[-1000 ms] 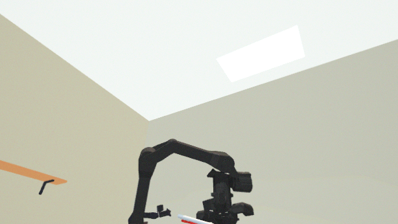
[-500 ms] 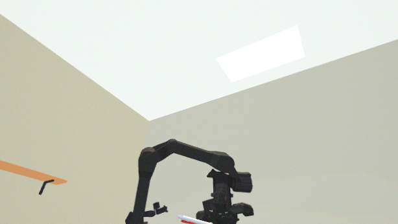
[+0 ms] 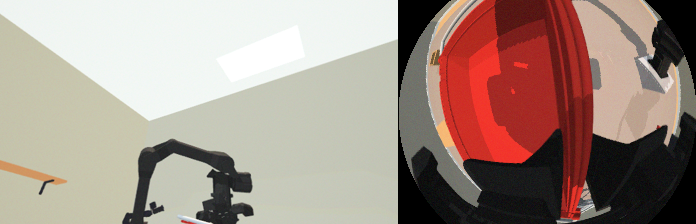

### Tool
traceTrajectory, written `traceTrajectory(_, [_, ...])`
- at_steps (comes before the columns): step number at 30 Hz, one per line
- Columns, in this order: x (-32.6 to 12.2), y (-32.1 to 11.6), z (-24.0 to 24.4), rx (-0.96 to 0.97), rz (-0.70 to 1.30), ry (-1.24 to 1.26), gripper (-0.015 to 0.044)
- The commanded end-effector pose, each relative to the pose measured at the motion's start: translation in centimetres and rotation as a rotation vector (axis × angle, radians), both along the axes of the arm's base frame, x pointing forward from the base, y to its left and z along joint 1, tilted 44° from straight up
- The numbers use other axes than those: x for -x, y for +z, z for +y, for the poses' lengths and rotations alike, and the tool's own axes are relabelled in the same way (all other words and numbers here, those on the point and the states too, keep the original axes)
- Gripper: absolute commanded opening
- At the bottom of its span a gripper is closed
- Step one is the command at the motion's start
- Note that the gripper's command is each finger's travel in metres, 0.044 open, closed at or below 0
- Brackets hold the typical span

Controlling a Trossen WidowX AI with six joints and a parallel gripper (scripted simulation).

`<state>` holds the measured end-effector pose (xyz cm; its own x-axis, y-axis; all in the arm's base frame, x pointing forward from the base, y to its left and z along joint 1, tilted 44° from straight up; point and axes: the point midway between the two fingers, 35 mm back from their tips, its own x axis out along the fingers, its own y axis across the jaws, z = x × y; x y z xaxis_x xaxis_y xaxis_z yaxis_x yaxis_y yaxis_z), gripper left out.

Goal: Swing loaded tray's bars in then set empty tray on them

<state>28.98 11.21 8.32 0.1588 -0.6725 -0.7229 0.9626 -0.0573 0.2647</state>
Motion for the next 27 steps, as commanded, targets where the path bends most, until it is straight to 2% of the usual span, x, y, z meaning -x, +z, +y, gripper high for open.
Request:
traceTrajectory(1, [0.37, -0.41, -0.61, 0.002, 0.021, -0.014, 0.0000])
traceTrajectory(27, [0.55, -0.80, -1.01, 0.003, 0.021, -0.014, 0.0000])
